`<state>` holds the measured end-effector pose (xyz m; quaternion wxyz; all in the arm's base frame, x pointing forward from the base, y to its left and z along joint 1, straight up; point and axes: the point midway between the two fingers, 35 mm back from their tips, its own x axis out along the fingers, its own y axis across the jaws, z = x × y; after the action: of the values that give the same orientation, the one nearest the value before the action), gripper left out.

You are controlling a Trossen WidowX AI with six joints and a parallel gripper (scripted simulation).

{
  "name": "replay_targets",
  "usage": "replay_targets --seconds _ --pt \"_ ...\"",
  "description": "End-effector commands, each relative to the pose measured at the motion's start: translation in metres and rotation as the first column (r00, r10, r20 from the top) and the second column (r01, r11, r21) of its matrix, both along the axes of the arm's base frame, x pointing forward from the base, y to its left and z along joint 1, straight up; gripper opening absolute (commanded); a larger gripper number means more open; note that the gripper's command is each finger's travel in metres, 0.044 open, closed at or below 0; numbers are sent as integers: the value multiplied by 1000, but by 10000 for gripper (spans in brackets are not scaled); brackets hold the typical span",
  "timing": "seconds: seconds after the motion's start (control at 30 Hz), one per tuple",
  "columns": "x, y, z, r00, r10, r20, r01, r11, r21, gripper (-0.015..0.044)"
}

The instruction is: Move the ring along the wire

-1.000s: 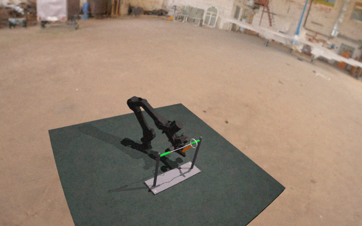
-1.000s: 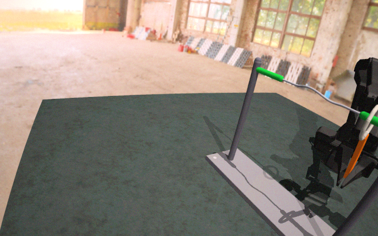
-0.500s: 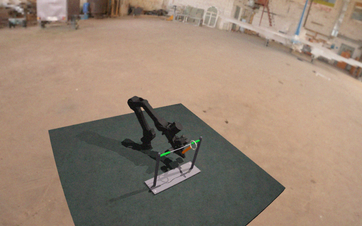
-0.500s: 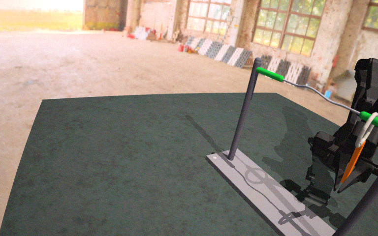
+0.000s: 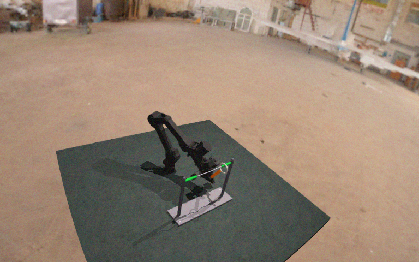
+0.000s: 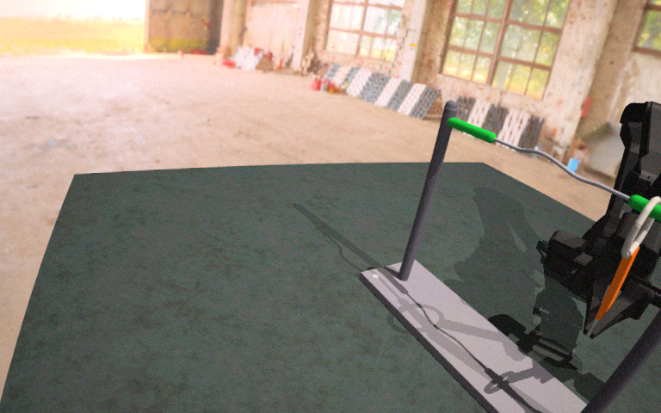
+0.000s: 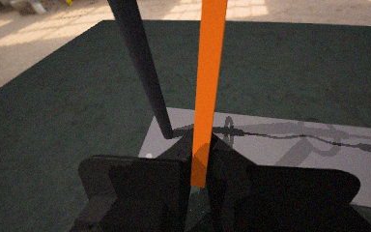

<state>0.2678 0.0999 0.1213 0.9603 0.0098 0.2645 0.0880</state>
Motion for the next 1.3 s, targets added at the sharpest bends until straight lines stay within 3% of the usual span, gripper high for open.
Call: replay_targets --seconds 0.0,0.17,0.83,1.27 --pt "0 0 0 1000 0 0 0 1000 0 34" --pt "-1 0 1 1000 0 0 0 1000 0 160" --pt "-41 -8 24 1000 -4 -4 4 1000 1 160" --pt "-43 -9 25 1000 -4 -4 4 1000 1 160"
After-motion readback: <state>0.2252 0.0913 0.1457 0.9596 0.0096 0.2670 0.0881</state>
